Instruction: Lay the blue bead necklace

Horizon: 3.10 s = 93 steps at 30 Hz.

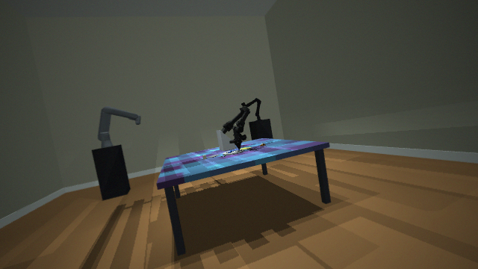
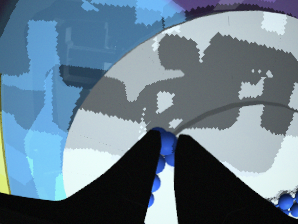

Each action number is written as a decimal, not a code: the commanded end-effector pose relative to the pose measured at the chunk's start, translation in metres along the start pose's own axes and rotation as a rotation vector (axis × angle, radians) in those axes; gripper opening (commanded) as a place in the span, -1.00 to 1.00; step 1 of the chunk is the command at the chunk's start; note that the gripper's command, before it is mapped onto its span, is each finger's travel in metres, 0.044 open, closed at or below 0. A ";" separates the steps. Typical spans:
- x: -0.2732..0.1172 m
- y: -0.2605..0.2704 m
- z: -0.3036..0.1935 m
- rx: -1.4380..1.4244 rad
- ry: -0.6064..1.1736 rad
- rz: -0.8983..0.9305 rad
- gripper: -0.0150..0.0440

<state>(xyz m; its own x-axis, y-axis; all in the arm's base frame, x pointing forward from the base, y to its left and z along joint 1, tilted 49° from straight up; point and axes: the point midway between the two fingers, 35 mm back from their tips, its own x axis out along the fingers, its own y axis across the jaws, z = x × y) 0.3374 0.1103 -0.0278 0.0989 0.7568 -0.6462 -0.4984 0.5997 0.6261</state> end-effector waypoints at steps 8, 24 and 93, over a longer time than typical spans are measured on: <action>0.011 0.000 0.000 0.003 0.003 -0.001 -0.49; 0.001 0.000 0.001 0.001 0.001 -0.001 0.93; 0.011 0.006 -0.054 0.176 0.005 -0.002 -0.08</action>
<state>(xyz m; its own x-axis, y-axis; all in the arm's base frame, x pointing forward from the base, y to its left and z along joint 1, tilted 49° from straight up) 0.2904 0.1070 -0.0526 0.0986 0.7555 -0.6477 -0.3471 0.6361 0.6891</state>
